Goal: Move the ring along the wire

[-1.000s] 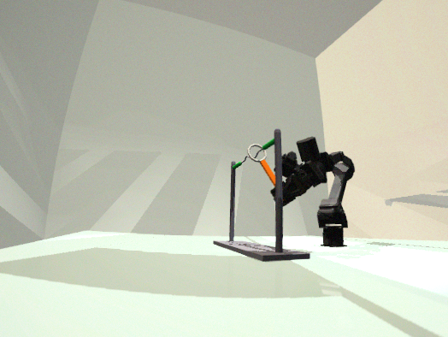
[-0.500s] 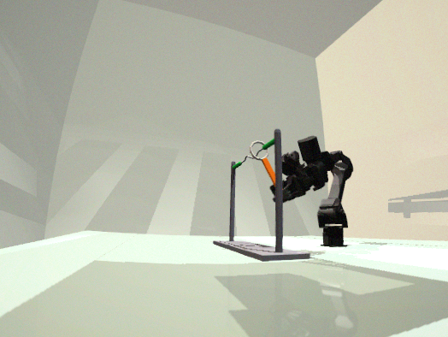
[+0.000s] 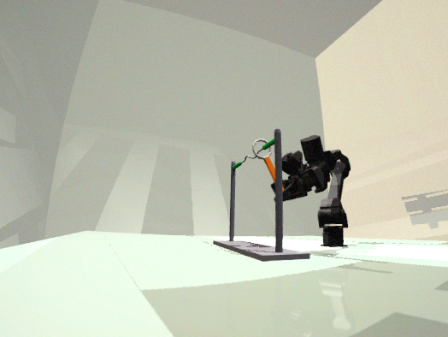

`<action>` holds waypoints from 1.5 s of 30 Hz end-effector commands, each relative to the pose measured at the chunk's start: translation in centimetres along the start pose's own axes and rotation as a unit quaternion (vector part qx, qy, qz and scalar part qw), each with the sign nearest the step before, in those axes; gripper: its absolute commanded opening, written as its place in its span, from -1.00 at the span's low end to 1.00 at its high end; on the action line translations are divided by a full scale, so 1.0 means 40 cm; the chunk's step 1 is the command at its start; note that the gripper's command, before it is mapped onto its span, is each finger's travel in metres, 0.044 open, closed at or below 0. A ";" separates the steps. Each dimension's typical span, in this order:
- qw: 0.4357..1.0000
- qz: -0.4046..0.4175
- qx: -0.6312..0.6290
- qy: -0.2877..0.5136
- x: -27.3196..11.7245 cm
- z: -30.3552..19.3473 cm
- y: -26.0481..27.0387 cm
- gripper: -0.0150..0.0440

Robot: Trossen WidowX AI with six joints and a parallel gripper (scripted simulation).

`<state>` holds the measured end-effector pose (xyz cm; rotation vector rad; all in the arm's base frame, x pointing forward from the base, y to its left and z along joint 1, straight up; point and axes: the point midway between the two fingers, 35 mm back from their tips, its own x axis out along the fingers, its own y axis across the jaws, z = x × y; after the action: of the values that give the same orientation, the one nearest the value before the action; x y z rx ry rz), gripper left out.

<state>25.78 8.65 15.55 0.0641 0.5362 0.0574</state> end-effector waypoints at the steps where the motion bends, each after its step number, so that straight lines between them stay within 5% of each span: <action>1: 1.000 -0.002 -0.005 -0.002 0.002 0.000 0.008 -1.00; 45: 1.000 0.000 -0.006 -0.007 0.031 -0.035 0.062 -1.00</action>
<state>26.02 11.33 14.05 0.0516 0.5209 0.0636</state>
